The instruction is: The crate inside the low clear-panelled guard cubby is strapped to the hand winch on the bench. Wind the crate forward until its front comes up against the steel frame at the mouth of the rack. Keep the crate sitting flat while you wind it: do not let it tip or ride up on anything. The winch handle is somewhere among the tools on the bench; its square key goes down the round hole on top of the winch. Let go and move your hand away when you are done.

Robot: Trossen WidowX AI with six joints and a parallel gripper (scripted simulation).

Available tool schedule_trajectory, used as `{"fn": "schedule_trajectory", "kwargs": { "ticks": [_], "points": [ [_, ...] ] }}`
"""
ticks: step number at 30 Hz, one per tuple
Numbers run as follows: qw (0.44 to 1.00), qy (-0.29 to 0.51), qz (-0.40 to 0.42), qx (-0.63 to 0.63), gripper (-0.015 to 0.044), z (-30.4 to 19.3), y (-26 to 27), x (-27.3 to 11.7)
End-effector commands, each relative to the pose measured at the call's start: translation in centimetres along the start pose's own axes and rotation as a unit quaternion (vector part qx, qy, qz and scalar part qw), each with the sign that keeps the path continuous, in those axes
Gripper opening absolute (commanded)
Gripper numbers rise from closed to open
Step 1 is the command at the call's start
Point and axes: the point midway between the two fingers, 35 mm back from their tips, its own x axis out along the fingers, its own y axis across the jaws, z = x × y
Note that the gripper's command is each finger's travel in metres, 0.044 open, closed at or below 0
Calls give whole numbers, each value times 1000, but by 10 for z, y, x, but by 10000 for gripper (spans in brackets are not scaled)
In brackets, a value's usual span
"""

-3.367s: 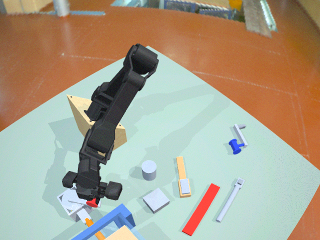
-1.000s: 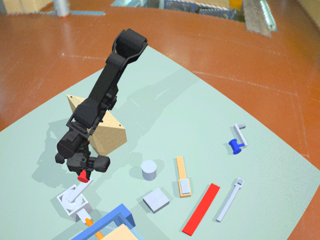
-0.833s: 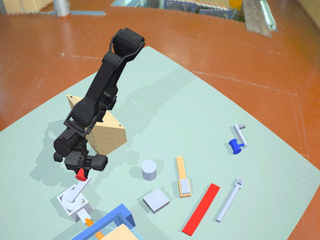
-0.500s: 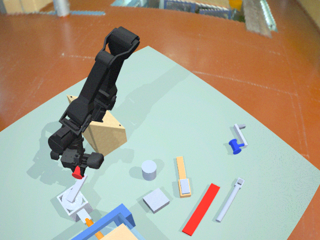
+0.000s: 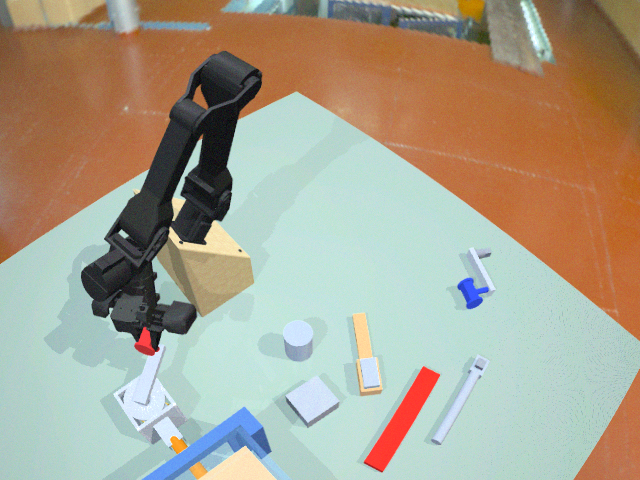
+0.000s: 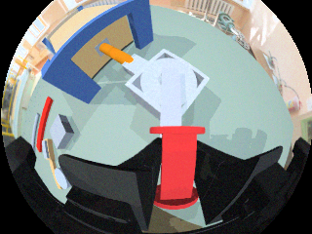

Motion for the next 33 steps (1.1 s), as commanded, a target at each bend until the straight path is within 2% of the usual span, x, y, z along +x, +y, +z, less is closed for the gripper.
{"fn": "schedule_trajectory", "kwargs": {
  "ticks": [1,33],
  "points": [
    [1000,3,-21,4,0,1,-16,1],
    [1000,1,-23,4,0,20,-61,7]
  ]
}}
